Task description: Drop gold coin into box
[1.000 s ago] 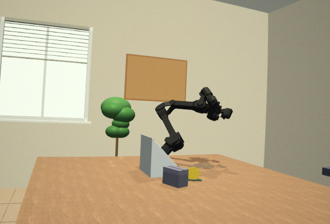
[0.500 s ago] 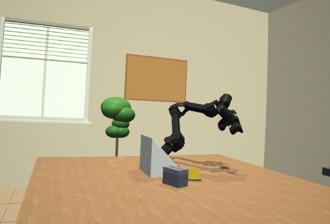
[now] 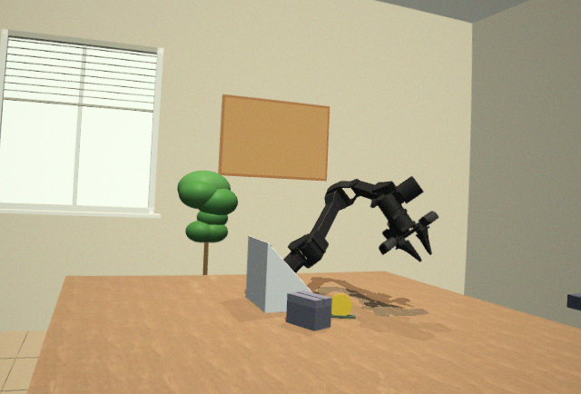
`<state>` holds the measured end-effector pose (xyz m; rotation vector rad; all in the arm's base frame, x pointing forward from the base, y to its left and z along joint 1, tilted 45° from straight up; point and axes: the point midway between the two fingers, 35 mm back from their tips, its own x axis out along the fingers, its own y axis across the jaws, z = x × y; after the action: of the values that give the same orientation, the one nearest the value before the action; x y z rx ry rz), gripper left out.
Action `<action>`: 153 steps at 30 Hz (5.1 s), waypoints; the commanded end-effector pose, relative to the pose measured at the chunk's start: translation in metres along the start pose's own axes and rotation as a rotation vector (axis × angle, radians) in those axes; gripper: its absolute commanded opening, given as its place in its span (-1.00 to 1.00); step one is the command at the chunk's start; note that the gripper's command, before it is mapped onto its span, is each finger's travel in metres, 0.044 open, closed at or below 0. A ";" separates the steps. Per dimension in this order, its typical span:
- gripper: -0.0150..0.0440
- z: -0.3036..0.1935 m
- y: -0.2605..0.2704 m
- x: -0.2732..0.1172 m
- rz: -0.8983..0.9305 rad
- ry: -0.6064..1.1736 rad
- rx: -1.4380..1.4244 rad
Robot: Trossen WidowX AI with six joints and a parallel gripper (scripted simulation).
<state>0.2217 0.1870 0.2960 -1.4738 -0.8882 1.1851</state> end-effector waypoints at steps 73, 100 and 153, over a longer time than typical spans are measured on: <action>0.05 -0.003 0.261 -0.013 0.705 0.258 1.657; -0.49 0.007 0.272 0.004 0.703 0.252 1.658; -0.49 -0.021 0.222 -0.073 0.701 0.316 1.803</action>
<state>0.2154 0.0648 0.0961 -0.3572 0.8926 1.4562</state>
